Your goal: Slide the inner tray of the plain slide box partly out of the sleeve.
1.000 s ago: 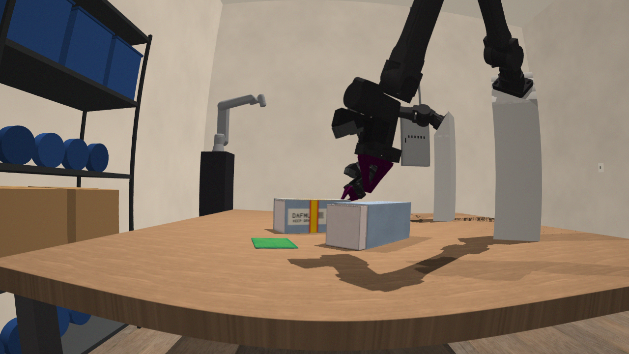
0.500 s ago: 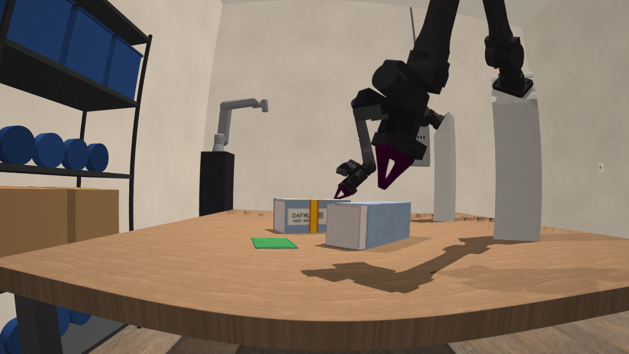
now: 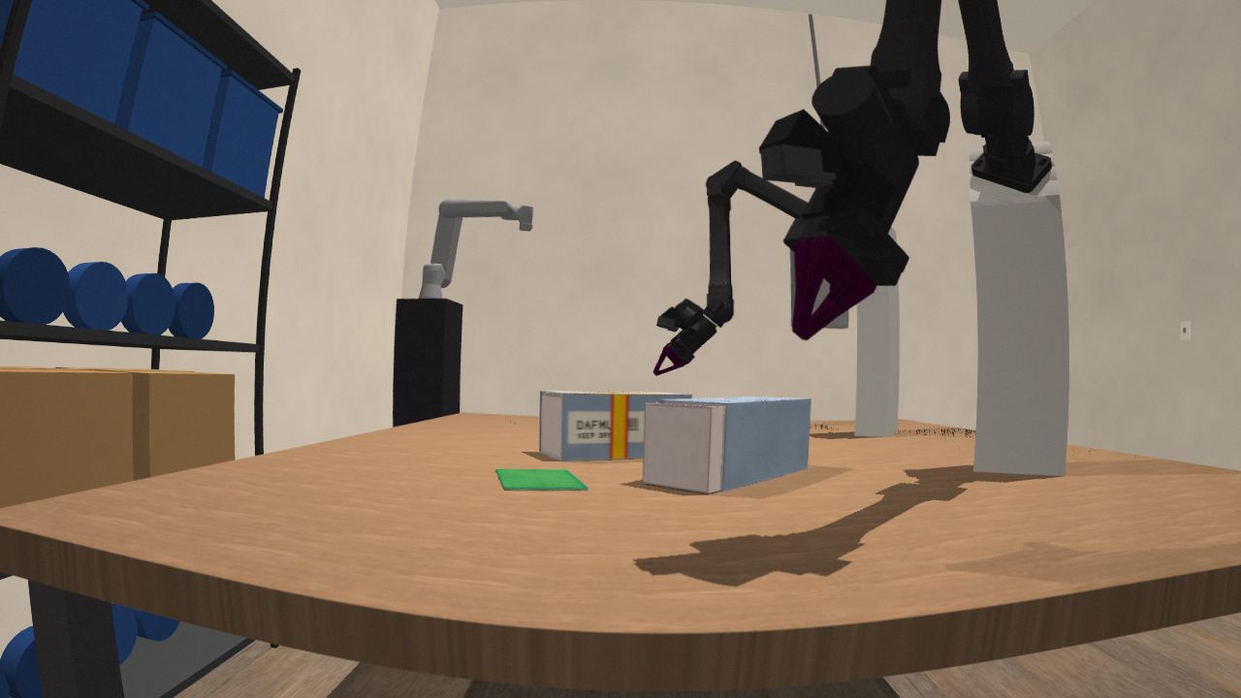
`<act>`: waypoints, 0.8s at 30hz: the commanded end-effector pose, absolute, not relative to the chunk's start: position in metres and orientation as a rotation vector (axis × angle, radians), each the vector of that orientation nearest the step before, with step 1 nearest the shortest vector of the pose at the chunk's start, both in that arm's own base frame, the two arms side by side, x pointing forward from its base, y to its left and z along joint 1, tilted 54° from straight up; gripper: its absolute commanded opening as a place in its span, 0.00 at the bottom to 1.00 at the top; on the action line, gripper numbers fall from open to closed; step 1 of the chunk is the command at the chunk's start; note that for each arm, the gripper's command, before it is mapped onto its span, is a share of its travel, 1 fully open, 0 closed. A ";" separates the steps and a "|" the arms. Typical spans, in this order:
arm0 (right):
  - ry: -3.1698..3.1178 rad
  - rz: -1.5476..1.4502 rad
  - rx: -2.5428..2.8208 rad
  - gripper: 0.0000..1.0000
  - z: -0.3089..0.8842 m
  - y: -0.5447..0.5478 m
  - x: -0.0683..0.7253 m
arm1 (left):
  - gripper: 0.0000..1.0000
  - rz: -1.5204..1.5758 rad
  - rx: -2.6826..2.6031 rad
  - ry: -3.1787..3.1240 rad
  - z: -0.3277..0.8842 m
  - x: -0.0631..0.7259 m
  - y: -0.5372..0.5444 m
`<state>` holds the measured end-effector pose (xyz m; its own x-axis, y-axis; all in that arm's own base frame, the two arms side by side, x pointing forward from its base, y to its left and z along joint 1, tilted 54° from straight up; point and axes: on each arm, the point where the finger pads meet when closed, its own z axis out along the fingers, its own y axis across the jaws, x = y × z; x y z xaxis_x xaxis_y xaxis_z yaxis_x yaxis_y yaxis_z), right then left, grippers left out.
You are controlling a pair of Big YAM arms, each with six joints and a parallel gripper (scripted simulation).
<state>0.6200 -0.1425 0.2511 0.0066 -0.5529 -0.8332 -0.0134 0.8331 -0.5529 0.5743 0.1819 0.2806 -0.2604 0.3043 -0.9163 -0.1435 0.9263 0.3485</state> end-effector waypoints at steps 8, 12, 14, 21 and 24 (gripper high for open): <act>1.547 -0.461 -0.321 0.00 0.305 -0.209 0.562 | 0.00 0.508 0.161 1.608 0.346 0.534 0.223; 1.562 -0.472 -0.271 0.00 0.316 -0.230 0.538 | 0.00 0.526 0.179 1.563 0.360 0.518 0.235; 1.560 -0.478 -0.253 0.00 0.325 -0.237 0.527 | 0.00 0.534 0.189 1.543 0.366 0.511 0.239; 1.550 -0.498 -0.209 0.00 0.349 -0.253 0.499 | 0.00 0.559 0.222 1.487 0.383 0.492 0.249; 1.552 -0.499 -0.201 0.00 0.351 -0.255 0.494 | 0.00 0.561 0.227 1.481 0.384 0.489 0.251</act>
